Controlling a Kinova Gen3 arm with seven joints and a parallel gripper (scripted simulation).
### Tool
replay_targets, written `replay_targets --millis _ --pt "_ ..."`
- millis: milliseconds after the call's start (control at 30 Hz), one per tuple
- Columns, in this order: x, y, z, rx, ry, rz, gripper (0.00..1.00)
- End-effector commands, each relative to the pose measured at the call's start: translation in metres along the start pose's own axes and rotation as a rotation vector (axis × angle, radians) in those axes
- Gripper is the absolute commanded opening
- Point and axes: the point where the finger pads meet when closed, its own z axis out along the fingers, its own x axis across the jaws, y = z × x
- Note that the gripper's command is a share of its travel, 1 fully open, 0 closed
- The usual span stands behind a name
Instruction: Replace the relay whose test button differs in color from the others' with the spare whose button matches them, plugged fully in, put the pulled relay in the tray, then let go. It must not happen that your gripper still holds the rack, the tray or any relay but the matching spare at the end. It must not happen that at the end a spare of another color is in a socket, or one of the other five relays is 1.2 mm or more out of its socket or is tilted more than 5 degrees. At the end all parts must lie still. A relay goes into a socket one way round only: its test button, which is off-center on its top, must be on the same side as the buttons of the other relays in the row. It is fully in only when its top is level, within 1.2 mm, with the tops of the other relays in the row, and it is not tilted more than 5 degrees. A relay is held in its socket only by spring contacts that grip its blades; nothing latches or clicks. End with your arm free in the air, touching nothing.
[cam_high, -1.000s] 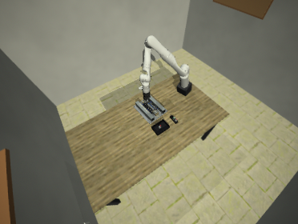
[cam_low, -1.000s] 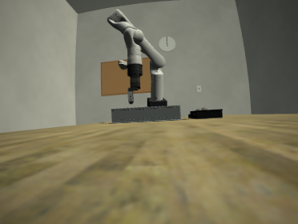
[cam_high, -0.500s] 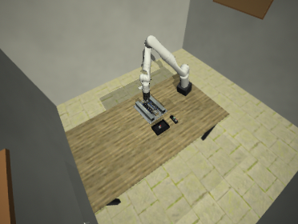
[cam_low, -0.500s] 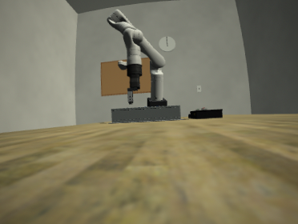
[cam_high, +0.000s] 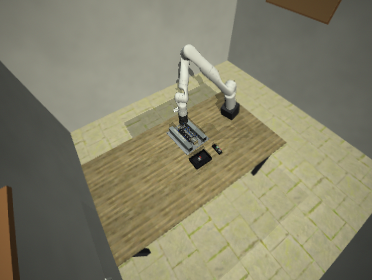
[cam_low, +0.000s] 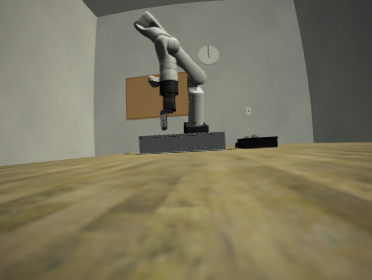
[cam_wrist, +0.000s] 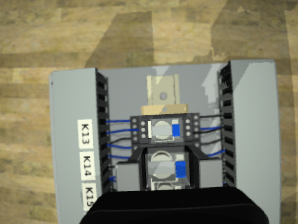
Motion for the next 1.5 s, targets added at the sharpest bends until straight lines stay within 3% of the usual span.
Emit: replay_targets --millis 0,733,1467 --pt "0.0 0.001 -0.001 0.001 -0.001 -0.002 0.0" --pt "0.001 0.005 -0.001 0.001 -0.001 -0.002 0.0" --pt "0.001 0.004 0.014 0.003 -0.002 -0.001 0.0"
